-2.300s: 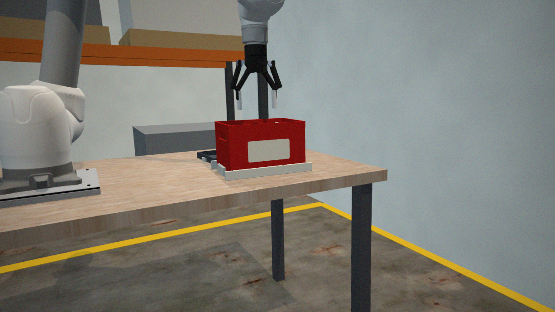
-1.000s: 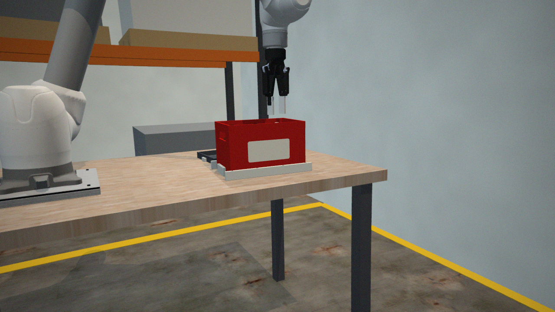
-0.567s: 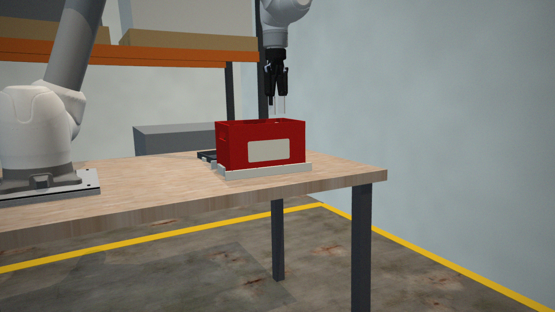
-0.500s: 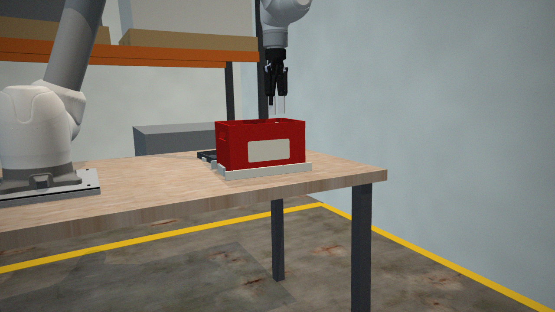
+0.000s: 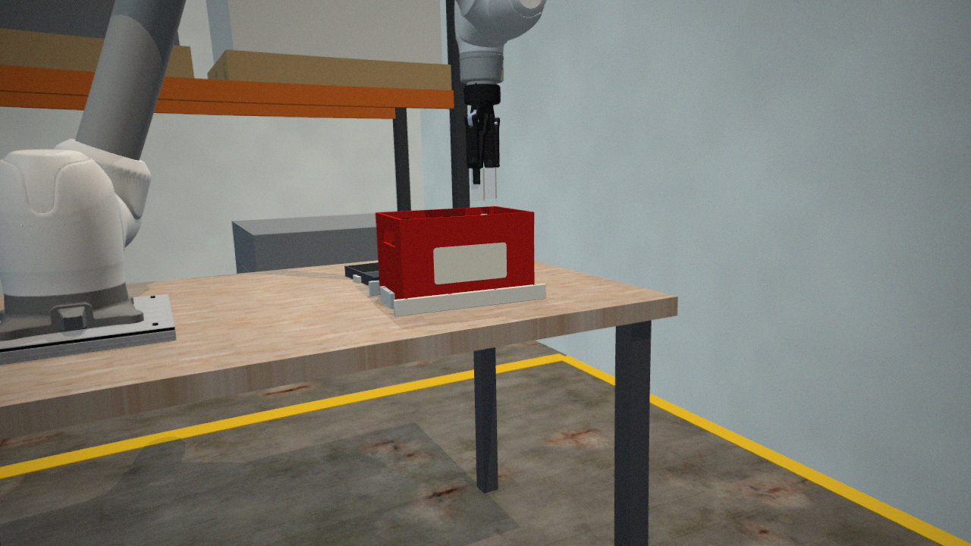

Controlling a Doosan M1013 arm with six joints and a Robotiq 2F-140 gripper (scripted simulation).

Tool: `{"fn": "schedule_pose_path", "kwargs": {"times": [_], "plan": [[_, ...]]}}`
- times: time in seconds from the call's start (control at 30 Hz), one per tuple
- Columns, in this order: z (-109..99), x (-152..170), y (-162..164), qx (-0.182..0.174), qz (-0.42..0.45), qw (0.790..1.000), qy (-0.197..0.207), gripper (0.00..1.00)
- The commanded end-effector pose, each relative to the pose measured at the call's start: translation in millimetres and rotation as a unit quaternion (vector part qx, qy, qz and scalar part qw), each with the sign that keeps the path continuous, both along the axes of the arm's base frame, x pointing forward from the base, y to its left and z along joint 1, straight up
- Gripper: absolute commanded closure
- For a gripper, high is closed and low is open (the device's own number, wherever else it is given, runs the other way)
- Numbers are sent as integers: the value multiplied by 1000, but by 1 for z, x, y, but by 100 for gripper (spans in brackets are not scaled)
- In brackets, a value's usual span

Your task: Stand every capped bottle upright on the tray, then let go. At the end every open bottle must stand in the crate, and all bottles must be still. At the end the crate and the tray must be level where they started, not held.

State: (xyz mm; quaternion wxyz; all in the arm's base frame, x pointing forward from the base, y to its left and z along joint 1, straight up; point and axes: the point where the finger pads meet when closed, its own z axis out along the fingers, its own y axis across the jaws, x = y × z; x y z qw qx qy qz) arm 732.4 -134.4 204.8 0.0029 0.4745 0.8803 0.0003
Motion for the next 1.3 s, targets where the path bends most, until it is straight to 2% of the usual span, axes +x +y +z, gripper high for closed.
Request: {"fn": "schedule_pose_path", "kwargs": {"times": [0.0, 0.4, 0.9, 1.27], "plan": [[0, 0, 0, 0, 13, 1000, 0, 62], [0, 0, 0, 0, 13, 1000, 0, 62], [-27, 0, 0, 0, 13, 1000, 0, 62], [-39, 0, 0, 0, 13, 1000, 0, 62]]}}
